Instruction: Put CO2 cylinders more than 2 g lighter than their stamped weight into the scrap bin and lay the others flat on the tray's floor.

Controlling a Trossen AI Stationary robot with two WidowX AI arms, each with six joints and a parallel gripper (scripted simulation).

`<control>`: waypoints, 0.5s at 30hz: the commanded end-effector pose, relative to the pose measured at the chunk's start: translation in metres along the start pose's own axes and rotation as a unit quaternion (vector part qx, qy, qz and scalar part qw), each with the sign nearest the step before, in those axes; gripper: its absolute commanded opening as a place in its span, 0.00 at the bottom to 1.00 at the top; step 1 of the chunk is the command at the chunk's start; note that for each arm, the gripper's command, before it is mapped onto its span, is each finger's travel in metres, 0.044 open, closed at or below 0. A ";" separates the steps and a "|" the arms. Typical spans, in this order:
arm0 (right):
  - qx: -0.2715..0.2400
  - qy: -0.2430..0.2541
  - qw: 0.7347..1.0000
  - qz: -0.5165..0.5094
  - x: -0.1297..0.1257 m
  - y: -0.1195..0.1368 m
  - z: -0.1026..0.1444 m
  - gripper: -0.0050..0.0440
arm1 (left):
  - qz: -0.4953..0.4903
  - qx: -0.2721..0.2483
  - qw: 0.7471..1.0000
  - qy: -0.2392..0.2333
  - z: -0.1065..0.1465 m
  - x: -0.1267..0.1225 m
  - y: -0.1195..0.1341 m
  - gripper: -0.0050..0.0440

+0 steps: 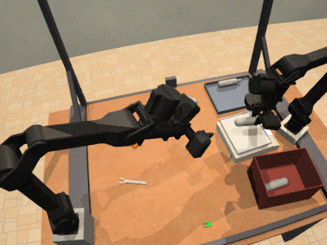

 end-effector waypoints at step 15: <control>-0.085 0.029 0.996 -0.021 -0.026 -0.012 0.046 1.00 | 0.001 -0.011 1.000 -0.005 0.034 0.001 -0.009 0.00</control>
Point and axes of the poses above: on each arm, the point midway between the two fingers, 35 mm back from their tips, its own z axis back along the fingers, its own x axis across the jaws, y = z × x, the point moved 9 cm from there along z, back along the fingers, and after that the axes turned 10 degrees about -z, right-handed, at the moved point
